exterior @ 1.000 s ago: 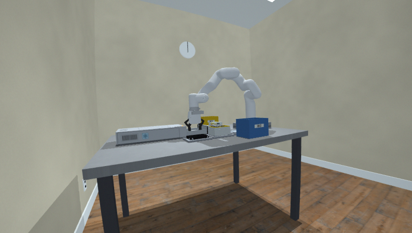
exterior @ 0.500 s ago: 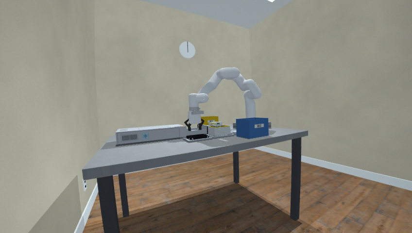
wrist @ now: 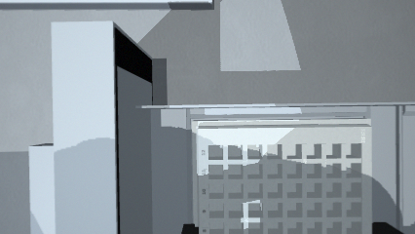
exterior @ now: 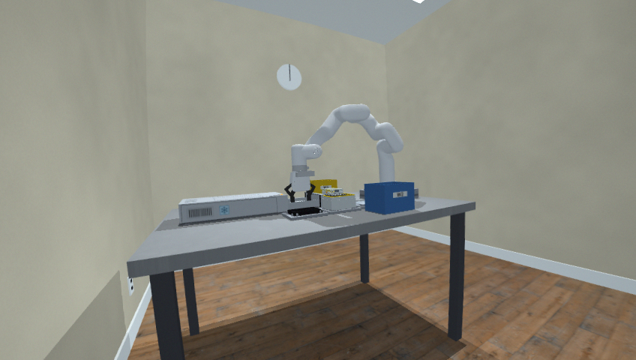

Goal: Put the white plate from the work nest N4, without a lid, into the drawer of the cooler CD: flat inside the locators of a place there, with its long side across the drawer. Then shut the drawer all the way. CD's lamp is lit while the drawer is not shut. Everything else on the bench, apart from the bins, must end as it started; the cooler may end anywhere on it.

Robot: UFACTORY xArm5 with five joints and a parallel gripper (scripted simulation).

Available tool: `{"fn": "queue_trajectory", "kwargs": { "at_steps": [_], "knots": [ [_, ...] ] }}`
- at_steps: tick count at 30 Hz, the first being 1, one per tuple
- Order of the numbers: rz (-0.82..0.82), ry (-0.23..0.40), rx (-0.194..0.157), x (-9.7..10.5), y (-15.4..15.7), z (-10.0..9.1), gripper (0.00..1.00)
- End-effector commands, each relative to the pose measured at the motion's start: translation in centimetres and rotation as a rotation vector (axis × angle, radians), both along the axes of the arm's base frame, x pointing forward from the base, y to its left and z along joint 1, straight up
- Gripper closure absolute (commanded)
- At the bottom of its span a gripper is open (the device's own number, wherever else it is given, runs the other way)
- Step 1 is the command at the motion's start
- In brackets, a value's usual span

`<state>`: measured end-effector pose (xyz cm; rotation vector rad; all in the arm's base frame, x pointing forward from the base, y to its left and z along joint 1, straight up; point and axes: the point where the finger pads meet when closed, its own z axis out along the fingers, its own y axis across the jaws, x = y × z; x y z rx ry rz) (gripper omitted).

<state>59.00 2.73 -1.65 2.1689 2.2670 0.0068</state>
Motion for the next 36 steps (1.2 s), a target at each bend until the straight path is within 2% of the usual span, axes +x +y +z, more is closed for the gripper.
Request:
{"fn": "queue_trajectory", "kwargs": {
  "at_steps": [1, 3, 4, 36],
  "knots": [
    [0.000, -0.004, -0.005, 0.14, 0.01, 0.17, 1.00],
    [0.000, -0.004, -0.005, 0.14, 0.01, 0.17, 1.00],
    [0.000, -0.004, -0.005, 0.14, 0.01, 0.11, 0.00],
    [0.000, -0.004, -0.005, 0.14, 0.01, 0.07, 0.00]
  ]
}}
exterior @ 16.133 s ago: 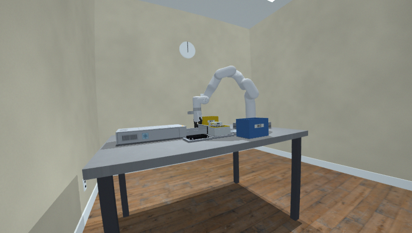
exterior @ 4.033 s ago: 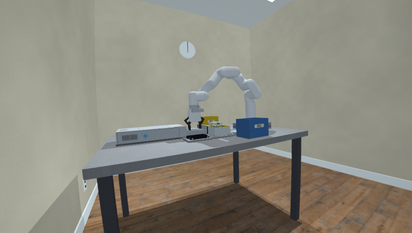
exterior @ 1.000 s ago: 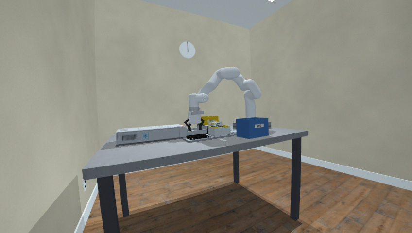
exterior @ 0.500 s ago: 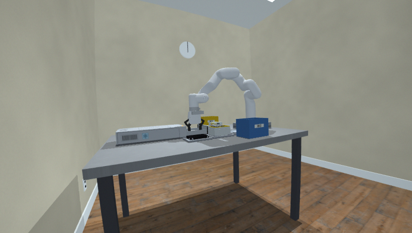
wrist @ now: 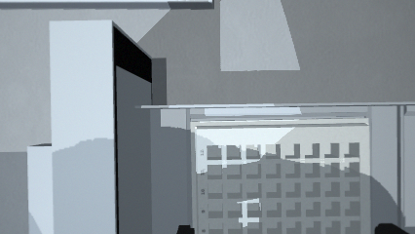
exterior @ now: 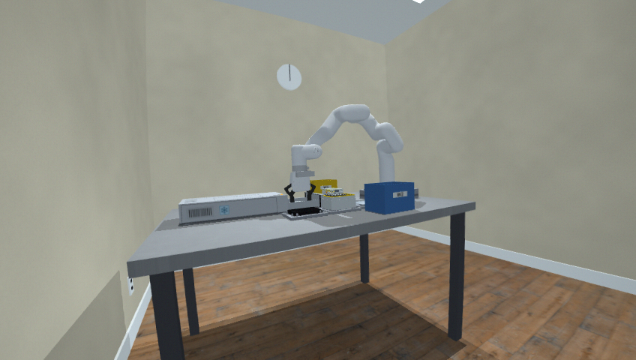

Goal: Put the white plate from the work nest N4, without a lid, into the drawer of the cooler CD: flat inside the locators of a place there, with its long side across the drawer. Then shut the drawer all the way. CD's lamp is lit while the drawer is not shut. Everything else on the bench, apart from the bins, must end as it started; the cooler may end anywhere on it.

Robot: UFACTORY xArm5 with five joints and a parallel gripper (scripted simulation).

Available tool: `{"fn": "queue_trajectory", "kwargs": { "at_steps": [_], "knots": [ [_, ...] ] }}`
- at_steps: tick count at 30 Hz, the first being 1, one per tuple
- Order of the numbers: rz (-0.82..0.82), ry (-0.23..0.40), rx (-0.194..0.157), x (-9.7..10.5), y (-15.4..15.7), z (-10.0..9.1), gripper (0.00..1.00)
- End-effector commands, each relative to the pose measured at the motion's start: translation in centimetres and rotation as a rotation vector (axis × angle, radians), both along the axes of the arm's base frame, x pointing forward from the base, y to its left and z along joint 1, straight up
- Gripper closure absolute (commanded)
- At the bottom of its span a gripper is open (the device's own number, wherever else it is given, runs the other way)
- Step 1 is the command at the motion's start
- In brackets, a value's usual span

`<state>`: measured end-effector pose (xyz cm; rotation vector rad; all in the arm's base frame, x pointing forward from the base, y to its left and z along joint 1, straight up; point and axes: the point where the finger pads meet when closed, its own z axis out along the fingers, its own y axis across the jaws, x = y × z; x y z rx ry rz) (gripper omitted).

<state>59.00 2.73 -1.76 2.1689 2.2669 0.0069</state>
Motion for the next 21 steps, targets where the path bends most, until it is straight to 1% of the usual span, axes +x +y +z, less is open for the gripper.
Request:
{"fn": "queue_trajectory", "kwargs": {
  "at_steps": [1, 21],
  "knots": [
    [0.000, -0.004, -0.005, 0.1, 0.0, 0.2, 0.00],
    [0.000, -0.004, -0.005, 0.1, 0.0, 3.0, 0.00]
  ]
}}
